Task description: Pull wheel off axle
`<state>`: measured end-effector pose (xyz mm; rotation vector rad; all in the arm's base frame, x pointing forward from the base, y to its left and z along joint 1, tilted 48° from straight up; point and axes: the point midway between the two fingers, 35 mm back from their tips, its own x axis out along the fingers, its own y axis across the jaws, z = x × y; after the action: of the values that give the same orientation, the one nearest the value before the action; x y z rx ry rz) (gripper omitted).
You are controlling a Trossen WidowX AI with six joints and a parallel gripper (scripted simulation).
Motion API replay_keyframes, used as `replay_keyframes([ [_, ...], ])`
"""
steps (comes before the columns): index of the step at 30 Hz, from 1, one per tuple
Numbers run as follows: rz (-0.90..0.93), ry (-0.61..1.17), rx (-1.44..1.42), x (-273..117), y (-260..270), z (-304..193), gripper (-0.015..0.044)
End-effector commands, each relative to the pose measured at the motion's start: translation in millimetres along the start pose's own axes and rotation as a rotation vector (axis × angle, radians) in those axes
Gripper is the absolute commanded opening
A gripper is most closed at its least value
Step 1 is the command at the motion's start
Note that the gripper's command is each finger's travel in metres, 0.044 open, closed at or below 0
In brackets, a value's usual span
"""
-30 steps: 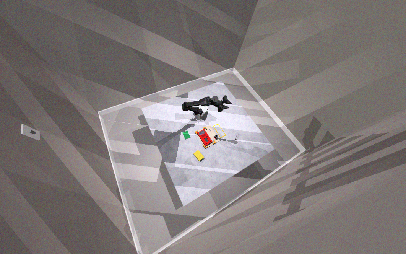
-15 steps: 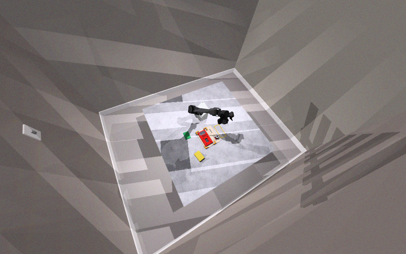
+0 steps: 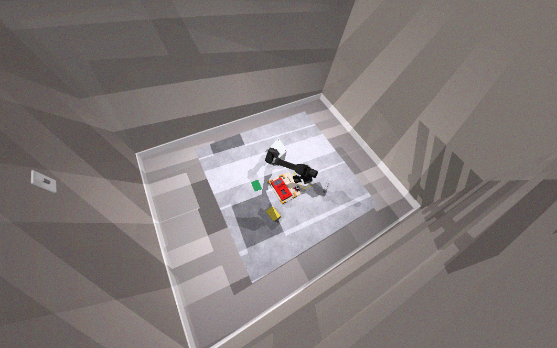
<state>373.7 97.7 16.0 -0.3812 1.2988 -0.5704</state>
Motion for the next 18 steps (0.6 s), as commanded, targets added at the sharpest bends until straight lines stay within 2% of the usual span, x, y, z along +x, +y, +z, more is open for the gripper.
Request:
replay_keyframes([
  [1,-0.117,0.078,-0.092,31,-22,-6,0.03],
  [4,-0.19,0.141,-0.161,51,-38,-12,0.03],
  [12,-0.194,0.146,-0.167,60,-40,-12,0.03],
  [18,-0.194,0.145,-0.167,96,-48,-15,0.03],
])
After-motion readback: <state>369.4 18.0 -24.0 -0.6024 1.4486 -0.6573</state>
